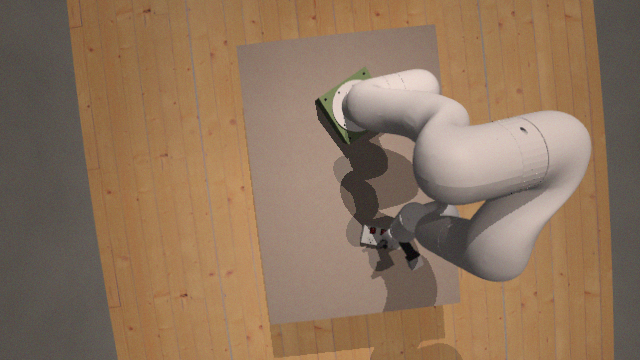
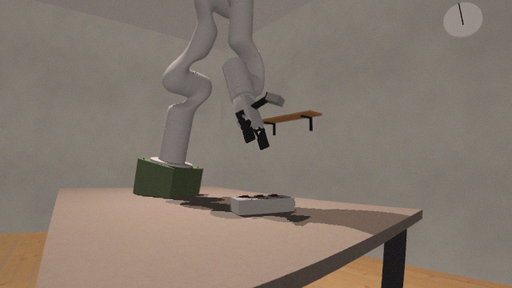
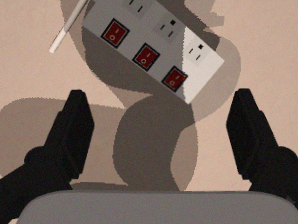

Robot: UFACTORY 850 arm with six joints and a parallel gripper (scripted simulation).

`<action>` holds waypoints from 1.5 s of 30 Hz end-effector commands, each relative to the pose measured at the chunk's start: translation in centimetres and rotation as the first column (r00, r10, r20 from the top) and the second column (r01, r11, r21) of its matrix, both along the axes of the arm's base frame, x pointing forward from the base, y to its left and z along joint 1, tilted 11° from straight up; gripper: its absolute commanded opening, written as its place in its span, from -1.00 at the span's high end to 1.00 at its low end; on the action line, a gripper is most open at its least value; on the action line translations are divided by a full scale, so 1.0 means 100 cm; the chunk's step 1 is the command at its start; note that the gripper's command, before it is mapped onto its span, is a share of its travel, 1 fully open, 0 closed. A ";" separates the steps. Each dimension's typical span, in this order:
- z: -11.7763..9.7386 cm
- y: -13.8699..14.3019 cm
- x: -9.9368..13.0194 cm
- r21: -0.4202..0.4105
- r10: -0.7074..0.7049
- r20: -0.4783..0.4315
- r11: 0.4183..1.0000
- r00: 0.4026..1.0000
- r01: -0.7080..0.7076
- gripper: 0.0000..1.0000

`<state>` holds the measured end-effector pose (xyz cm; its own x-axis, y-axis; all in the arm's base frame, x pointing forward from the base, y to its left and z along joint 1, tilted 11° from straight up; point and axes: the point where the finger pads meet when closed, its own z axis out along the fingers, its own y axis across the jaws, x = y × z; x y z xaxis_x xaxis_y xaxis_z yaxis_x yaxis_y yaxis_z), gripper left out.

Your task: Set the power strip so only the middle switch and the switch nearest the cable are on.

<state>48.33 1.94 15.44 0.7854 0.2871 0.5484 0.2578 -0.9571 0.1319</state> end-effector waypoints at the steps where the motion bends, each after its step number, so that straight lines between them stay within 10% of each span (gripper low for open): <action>1: -0.003 -0.004 0.007 0.068 -0.056 0.061 0.996 0.997 0.051 -1.00; 11: -0.005 -0.018 0.016 0.205 -0.230 0.182 0.960 0.956 0.192 -1.00; 45: -0.005 -0.018 0.016 0.209 -0.235 0.185 0.958 0.954 0.196 -1.00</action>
<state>49.87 0.09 14.87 0.6823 0.0009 0.7311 0.0289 -0.9993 -0.0257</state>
